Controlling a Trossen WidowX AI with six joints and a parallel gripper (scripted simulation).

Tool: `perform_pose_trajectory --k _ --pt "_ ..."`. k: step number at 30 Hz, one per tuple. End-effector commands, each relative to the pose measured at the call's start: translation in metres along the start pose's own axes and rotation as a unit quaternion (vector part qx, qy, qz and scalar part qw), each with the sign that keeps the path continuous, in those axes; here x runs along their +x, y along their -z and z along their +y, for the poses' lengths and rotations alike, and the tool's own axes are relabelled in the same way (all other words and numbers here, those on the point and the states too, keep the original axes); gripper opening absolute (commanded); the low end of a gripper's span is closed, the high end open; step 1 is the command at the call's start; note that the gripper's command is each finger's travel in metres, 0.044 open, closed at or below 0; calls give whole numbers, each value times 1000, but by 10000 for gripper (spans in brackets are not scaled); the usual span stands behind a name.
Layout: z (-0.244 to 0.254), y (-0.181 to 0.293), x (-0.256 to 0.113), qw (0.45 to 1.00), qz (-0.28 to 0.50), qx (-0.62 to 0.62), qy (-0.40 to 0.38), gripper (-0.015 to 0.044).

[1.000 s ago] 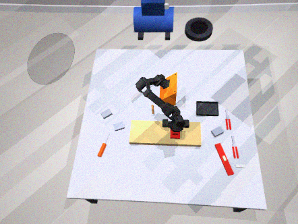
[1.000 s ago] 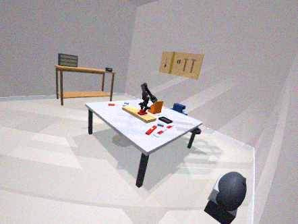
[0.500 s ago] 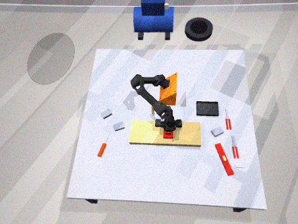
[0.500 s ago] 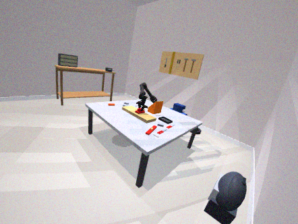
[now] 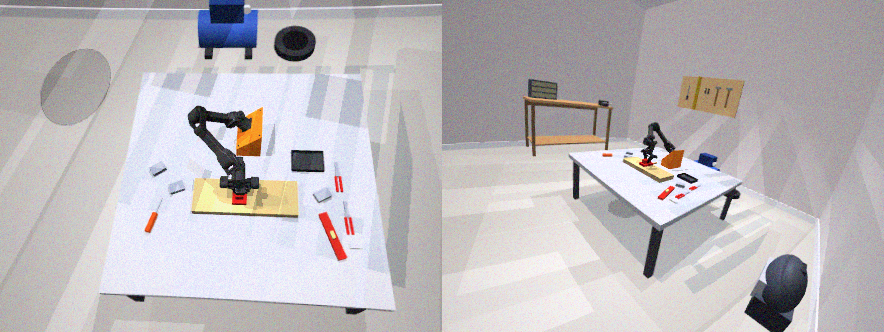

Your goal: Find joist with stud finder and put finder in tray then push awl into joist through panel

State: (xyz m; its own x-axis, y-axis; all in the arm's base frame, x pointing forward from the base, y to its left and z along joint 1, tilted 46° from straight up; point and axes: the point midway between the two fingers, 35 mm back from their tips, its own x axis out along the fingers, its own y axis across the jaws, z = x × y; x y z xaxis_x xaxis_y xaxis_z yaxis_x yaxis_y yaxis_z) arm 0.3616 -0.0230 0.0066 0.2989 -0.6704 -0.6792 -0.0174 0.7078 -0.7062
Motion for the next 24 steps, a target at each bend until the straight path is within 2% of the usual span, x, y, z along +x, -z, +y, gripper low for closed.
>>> perform_pose_trajectory --k 1,24 --pt "-16 0 0 1000 0 2 5 0" --pt "-94 0 -1 1000 0 1 7 0"
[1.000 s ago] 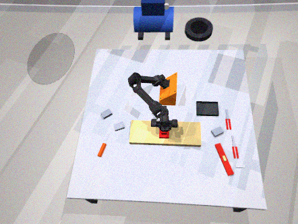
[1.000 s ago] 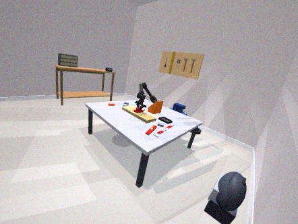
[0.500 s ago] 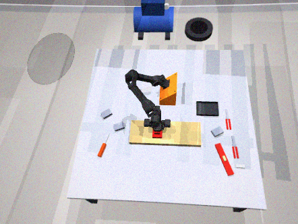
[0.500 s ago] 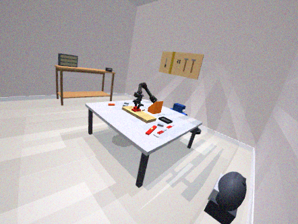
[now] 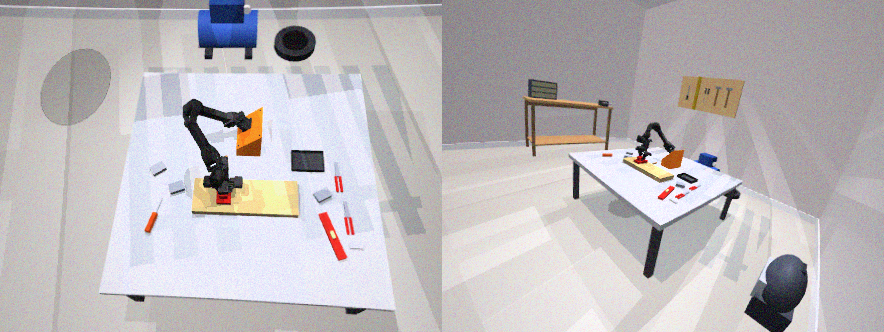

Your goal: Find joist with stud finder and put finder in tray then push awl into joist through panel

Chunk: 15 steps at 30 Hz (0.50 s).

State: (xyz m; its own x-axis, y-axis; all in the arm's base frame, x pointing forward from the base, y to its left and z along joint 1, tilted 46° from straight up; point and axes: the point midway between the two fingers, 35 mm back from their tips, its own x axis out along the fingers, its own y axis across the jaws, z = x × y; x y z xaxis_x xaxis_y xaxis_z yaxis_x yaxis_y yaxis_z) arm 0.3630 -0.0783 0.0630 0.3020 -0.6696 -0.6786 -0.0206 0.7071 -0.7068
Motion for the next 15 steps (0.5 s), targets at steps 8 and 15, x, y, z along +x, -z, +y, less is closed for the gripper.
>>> perform_pose_trajectory --k 8,15 --pt "-42 0 0 1000 1 3 8 0" --pt "-65 0 -1 1000 1 3 8 0"
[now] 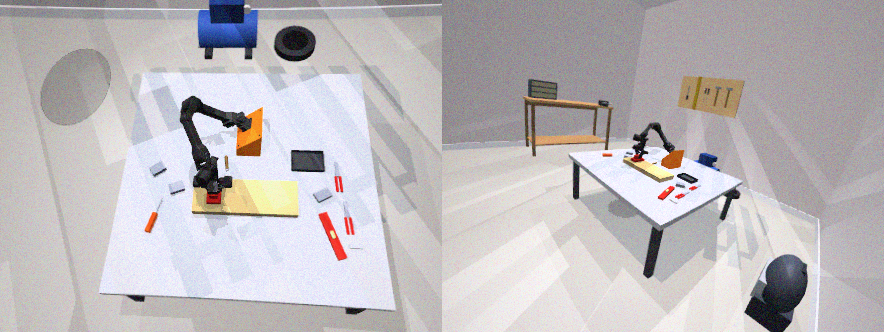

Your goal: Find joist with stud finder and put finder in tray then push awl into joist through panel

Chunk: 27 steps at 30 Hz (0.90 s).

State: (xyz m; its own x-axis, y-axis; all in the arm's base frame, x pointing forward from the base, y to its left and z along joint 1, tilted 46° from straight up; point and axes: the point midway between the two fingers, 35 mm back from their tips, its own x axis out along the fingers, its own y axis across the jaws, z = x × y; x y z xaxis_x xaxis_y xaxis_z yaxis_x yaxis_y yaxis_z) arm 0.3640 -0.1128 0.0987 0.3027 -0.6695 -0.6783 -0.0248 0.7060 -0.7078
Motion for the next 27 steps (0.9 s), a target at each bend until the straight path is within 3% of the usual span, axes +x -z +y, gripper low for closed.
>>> perform_pose_trajectory --k 1,10,27 --pt "-19 0 0 1000 2 5 8 0" --pt "-46 1 -1 1000 1 5 9 0" --pt "-41 -6 -13 1000 1 4 4 0"
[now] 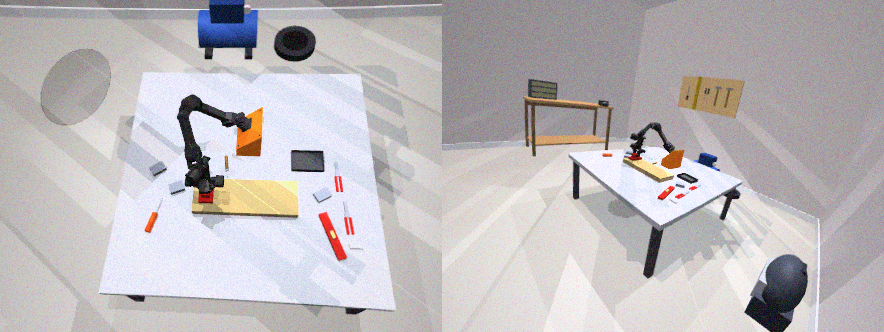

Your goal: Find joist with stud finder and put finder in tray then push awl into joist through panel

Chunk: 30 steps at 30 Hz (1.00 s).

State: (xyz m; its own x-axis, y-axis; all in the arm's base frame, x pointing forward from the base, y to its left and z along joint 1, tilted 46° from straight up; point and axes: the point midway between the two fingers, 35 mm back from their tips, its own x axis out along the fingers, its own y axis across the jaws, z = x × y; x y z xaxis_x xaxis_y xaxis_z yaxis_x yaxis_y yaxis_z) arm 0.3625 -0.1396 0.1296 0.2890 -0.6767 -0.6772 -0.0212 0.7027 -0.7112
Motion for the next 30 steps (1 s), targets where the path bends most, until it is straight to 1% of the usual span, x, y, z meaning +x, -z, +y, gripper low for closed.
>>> perform_pose_trajectory --k 1,14,19,22,30 --pt "0 -9 -15 1000 -6 3 1 0" --pt "-4 -27 -89 1000 -5 4 4 0" --pt "1 -29 -93 1000 -7 -2 1 0" --pt "20 -36 -93 1000 -12 -25 -13 0" --pt "100 -57 -97 990 -29 -120 -64 0"
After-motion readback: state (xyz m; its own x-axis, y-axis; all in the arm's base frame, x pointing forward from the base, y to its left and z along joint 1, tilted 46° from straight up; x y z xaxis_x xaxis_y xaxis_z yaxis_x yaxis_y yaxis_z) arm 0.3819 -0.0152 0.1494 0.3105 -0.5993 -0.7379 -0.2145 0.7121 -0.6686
